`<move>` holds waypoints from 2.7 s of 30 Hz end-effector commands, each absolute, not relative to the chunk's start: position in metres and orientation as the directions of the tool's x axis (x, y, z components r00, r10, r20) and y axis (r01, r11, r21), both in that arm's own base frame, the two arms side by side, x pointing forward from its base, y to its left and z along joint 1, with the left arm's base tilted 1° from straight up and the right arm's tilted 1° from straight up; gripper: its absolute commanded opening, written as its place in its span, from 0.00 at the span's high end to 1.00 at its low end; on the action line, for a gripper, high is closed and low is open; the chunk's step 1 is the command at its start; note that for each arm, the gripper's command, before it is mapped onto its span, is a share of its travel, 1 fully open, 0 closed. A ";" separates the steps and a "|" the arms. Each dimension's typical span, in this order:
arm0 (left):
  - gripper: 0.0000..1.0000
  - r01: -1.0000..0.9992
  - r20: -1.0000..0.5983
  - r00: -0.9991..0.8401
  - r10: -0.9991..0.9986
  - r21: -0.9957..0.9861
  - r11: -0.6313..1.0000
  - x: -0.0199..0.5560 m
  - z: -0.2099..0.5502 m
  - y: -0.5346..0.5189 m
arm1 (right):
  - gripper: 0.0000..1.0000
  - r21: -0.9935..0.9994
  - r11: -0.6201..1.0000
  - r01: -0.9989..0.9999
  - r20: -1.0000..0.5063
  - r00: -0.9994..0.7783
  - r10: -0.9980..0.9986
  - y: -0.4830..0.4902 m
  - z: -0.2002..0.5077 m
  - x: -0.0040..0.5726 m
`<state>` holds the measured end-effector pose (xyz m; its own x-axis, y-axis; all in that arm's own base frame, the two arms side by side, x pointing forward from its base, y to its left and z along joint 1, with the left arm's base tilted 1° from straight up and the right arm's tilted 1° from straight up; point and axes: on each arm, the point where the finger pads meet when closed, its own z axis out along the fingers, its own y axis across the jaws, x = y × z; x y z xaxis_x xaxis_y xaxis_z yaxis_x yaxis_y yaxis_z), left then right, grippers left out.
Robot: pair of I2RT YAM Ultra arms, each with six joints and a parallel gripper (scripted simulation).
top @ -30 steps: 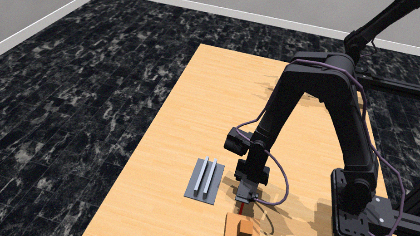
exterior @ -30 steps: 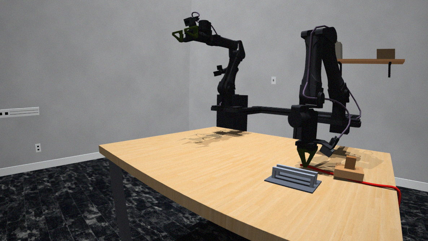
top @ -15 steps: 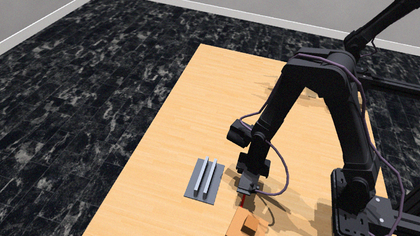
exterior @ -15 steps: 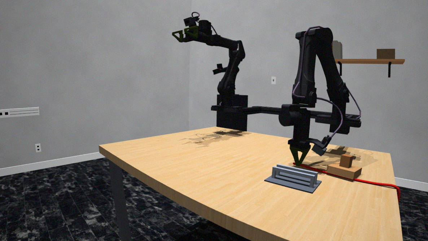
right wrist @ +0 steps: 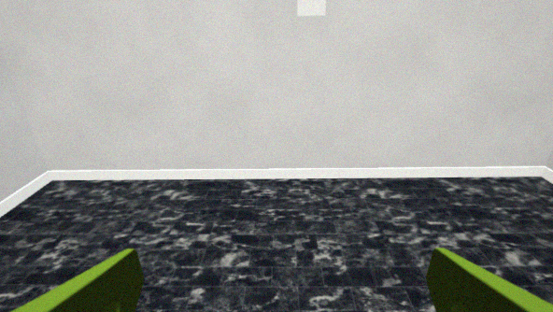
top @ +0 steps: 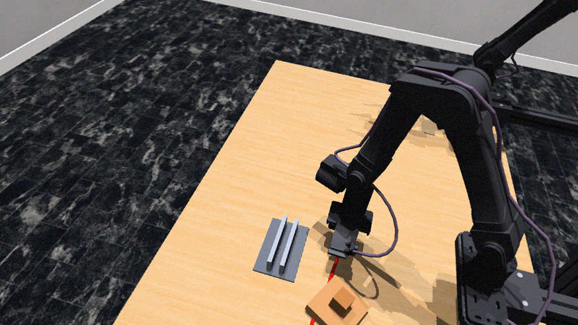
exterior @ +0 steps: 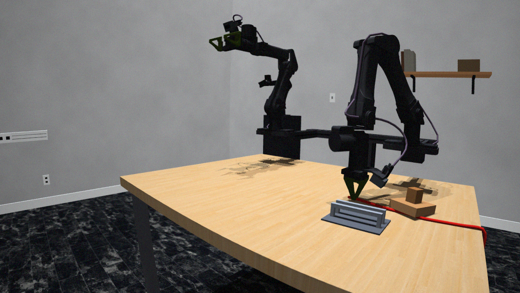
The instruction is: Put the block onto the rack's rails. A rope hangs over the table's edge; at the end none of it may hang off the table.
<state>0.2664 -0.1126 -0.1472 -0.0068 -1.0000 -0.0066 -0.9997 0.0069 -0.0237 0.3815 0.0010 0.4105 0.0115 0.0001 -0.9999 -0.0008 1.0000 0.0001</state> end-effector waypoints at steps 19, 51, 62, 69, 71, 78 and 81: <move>0.91 -0.999 -0.007 0.003 -1.000 -0.037 -0.002 0.275 -0.144 -0.152 | 0.00 -0.007 1.000 -0.018 -0.994 0.113 -0.005 0.006 0.452 0.368; 0.91 -0.999 -0.013 -0.034 -0.999 -0.033 0.034 0.274 -0.146 -0.164 | 0.00 -0.007 1.000 -0.018 -0.994 0.113 -0.005 0.006 0.452 0.368; 0.91 -0.998 -0.003 -0.059 -0.998 -0.035 0.059 0.274 -0.145 -0.175 | 0.00 -0.007 1.000 -0.018 -0.994 0.113 -0.005 0.006 0.452 0.368; 0.91 -0.997 0.000 -0.069 -0.998 -0.038 0.069 0.274 -0.143 -0.179 | 0.00 -0.007 1.000 -0.018 -0.994 0.113 -0.005 0.006 0.452 0.368; 0.91 -0.997 -0.002 -0.074 -0.997 -0.036 0.074 0.274 -0.145 -0.181 | 0.00 -0.007 1.000 -0.018 -0.994 0.113 -0.005 0.006 0.452 0.368; 0.91 -0.995 0.001 -0.087 -0.996 -0.049 0.087 0.276 -0.140 -0.187 | 0.00 -0.007 1.000 -0.018 -0.994 0.113 -0.005 0.006 0.452 0.368; 0.91 -0.995 -0.005 -0.094 -0.996 -0.043 0.094 0.274 -0.142 -0.188 | 0.00 -0.007 1.000 -0.018 -0.994 0.113 -0.005 0.006 0.452 0.368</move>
<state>0.2664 -0.1767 -0.1469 -0.0790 -0.9968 -0.0082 -0.9967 0.0791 -0.0206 0.3815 0.0010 0.4105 0.0115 0.0001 -0.9999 -0.0008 1.0000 0.0001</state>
